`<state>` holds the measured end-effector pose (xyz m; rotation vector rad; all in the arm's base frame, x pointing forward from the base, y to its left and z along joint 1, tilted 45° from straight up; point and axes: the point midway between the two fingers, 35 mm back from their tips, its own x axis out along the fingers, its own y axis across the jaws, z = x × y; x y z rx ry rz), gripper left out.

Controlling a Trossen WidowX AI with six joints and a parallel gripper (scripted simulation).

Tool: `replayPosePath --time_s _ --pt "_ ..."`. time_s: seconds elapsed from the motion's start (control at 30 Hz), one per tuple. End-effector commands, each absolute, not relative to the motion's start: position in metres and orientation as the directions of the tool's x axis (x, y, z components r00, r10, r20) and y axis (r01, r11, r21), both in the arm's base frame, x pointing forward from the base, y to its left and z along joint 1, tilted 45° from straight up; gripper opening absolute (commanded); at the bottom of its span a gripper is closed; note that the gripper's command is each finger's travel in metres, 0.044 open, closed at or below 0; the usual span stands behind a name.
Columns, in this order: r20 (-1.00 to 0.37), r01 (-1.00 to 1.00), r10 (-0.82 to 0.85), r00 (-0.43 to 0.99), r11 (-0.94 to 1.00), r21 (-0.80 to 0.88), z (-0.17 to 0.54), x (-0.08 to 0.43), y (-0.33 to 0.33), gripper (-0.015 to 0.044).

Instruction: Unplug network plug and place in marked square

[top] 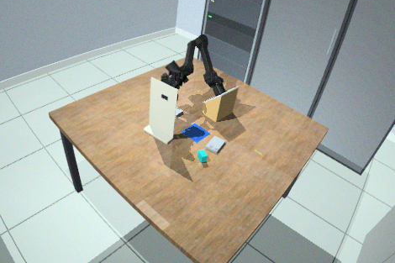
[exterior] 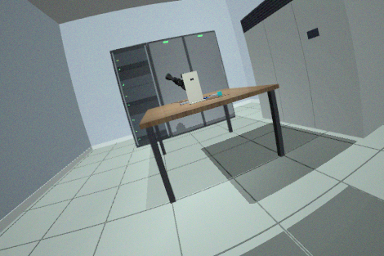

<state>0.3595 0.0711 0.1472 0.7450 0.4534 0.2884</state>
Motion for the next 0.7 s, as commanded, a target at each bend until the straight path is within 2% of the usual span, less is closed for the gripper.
replayPosePath --time_s 0.0,0.67 --pt "-0.295 -0.093 0.409 0.863 0.704 0.704 0.1464 0.3564 0.0707 0.0" --pt "-0.296 -0.093 0.409 0.863 0.704 0.704 0.1488 0.3485 0.0671 0.0"
